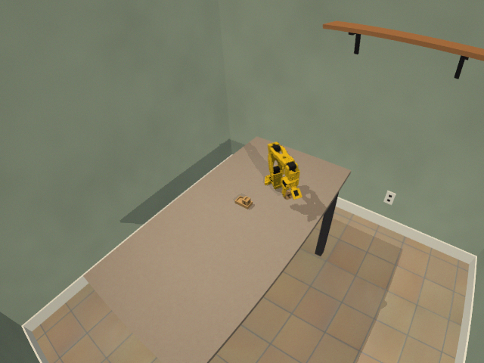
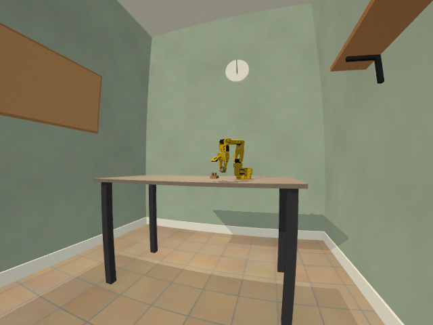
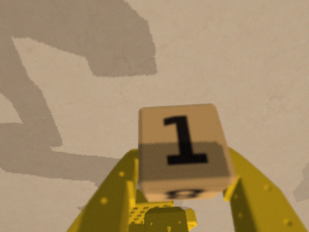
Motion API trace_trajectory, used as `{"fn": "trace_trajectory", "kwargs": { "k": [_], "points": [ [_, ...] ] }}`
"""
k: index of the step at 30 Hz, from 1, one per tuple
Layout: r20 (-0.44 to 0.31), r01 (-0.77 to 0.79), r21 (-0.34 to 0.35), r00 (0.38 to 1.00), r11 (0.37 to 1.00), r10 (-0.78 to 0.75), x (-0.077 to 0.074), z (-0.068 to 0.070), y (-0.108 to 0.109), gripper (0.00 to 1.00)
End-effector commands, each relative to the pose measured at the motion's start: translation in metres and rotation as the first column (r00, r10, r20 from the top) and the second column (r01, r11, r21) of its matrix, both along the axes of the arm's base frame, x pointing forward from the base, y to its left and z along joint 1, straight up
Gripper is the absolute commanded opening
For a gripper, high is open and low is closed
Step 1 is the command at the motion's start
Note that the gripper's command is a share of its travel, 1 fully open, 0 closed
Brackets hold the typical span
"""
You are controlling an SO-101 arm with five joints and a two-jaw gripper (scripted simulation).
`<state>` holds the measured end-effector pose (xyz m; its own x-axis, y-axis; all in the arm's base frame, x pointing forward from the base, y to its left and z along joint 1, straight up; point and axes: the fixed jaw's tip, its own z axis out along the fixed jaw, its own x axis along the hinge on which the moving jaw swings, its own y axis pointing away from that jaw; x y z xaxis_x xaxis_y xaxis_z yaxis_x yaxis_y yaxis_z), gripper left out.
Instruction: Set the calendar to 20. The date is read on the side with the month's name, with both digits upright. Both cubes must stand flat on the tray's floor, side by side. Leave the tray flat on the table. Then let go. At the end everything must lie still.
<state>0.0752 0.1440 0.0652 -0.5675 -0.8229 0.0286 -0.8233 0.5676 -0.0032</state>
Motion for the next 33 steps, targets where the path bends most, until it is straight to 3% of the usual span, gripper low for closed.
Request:
{"fn": "trace_trajectory", "kwargs": {
  "k": [1,22,27,33],
  "points": [
    [0.028,-0.002,0.052,1.000,0.999,0.000,0.0003,0.0068,0.0049,0.00],
    [0.032,-0.002,0.058,0.999,0.998,0.000,0.0006,0.0067,0.0053,0.00],
    [0.061,-0.005,0.108,0.998,0.994,-0.002,0.0026,0.0056,0.0079,0.00],
    [0.128,-0.018,0.222,0.992,0.975,-0.011,0.0073,0.0039,0.0139,0.00]
  ]
}}
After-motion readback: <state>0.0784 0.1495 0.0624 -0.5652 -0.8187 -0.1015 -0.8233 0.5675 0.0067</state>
